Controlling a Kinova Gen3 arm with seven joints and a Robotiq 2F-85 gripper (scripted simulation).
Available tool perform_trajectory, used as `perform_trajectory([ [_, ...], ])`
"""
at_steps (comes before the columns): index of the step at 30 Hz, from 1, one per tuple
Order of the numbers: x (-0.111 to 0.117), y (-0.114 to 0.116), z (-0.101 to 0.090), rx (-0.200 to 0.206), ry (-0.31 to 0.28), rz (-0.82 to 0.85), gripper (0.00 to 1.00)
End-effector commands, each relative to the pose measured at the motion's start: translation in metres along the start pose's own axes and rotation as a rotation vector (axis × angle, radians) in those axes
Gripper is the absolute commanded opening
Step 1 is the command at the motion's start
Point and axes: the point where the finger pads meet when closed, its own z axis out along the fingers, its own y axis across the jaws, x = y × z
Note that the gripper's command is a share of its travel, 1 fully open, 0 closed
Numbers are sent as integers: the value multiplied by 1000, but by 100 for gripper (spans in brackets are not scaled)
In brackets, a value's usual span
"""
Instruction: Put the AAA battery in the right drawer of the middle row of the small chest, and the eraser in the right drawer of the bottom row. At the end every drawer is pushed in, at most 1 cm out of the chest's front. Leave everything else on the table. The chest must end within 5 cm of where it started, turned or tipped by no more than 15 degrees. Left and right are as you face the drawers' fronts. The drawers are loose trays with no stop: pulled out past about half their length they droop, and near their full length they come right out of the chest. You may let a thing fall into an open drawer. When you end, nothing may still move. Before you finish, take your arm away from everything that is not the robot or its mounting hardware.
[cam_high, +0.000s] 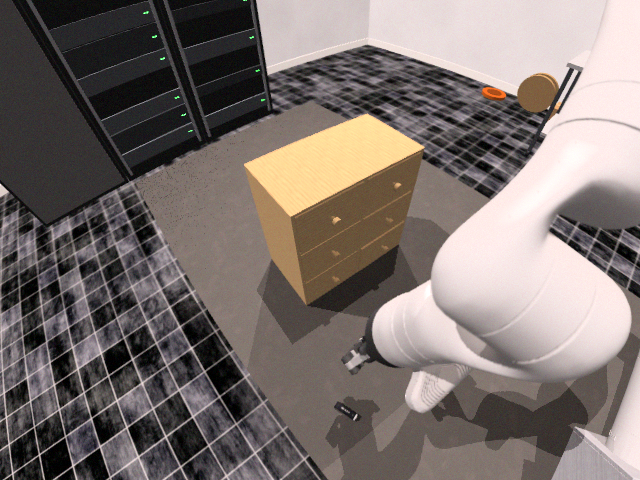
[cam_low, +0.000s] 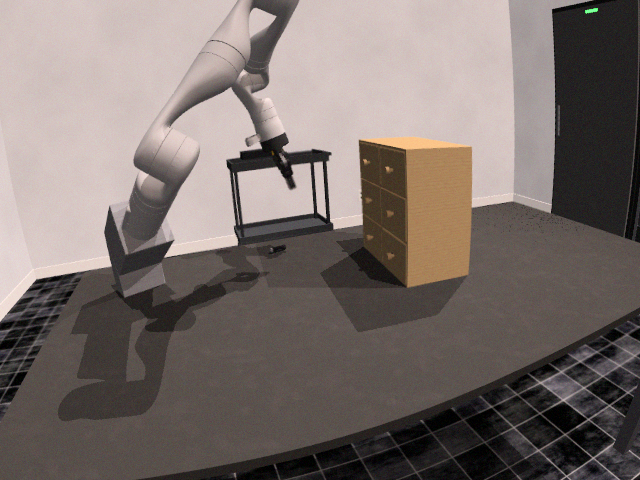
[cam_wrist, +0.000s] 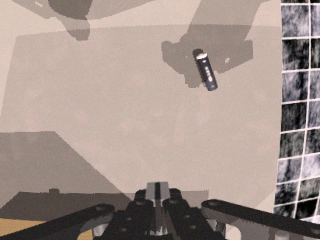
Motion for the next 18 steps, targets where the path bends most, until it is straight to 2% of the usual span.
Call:
perform_trajectory([
  [1, -1, -2, -3, 2, 45, 10, 0],
  [12, 0, -1, -15, -2, 160, 4, 0],
  [18, 2, -1, -19, -2, 195, 11, 0],
])
